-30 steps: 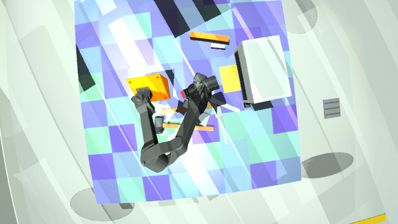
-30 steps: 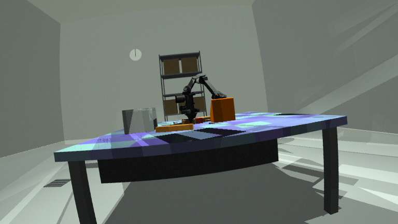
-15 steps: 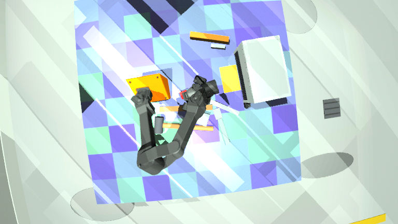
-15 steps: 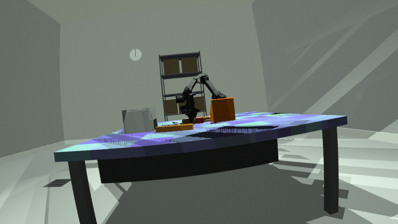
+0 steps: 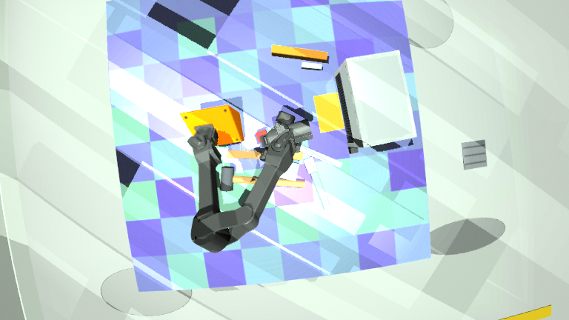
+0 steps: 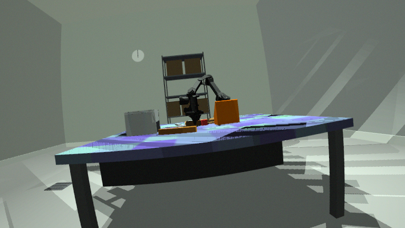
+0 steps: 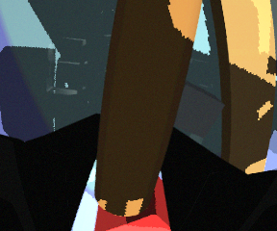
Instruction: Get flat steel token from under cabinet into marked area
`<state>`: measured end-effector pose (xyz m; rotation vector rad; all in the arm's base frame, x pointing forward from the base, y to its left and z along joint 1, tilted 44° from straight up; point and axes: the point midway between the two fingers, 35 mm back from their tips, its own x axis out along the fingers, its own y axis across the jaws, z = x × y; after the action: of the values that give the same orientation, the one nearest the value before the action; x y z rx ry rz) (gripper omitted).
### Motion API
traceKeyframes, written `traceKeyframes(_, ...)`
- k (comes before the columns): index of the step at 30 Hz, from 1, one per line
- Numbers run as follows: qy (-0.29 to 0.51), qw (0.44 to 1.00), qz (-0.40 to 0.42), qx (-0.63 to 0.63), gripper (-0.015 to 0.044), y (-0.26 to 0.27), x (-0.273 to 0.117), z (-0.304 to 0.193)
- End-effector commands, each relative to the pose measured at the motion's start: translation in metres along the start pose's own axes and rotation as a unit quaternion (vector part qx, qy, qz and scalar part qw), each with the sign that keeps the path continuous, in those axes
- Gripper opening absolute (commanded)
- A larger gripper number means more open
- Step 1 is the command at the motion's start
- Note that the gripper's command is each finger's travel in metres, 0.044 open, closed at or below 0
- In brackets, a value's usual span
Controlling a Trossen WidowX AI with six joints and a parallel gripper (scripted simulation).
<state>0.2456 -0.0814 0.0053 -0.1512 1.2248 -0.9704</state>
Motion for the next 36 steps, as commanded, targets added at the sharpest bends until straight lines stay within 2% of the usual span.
traceKeyframes(1, -0.003, 1.000, -0.001, 0.004, 0.0000, -0.005, -0.001, 0.002)
traceKeyframes(36, -0.004, 1.000, -0.002, 0.004, 0.0000, -0.030, -0.001, 0.009)
